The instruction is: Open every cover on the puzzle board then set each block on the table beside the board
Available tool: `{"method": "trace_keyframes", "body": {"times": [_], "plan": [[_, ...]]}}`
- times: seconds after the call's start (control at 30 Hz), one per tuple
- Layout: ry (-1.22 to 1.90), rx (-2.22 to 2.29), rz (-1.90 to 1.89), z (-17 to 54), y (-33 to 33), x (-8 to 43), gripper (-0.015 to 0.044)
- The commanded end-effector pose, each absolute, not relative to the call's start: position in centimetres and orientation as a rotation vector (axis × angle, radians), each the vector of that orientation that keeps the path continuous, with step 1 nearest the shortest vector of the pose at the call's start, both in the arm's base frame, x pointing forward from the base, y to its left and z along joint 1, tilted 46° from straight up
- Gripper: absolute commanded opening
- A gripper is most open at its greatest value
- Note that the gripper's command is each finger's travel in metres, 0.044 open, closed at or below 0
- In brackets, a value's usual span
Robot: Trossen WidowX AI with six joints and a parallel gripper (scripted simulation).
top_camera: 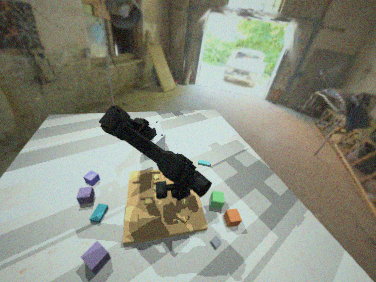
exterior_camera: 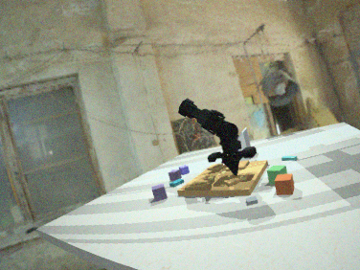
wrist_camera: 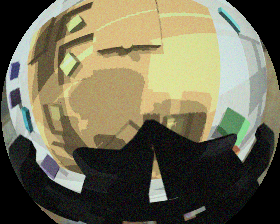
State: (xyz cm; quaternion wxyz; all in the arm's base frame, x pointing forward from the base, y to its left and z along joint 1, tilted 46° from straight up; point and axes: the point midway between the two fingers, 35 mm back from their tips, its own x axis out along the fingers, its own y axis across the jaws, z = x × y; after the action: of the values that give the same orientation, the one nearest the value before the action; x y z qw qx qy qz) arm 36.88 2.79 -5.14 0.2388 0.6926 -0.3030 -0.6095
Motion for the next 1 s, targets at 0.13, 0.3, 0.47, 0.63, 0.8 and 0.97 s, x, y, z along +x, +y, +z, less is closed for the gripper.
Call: {"method": "trace_keyframes", "body": {"times": [0.13,0.3,0.47,0.63,0.8,0.97], "plan": [[-0.835,1.891,-1.668,-4.4,1.8,37.2,0.0000],[-0.835,1.891,-1.668,-4.0,1.4,37.4,0.0000],[-0.836,1.890,-1.668,-3.6,1.1,37.6,0.0000],[-0.836,1.890,-1.667,-3.4,0.9,37.8,0.0000],[-0.836,1.890,-1.667,-3.0,0.5,38.2,0.0000],[-0.836,1.890,-1.667,-2.6,0.2,38.5,0.0000]]}}
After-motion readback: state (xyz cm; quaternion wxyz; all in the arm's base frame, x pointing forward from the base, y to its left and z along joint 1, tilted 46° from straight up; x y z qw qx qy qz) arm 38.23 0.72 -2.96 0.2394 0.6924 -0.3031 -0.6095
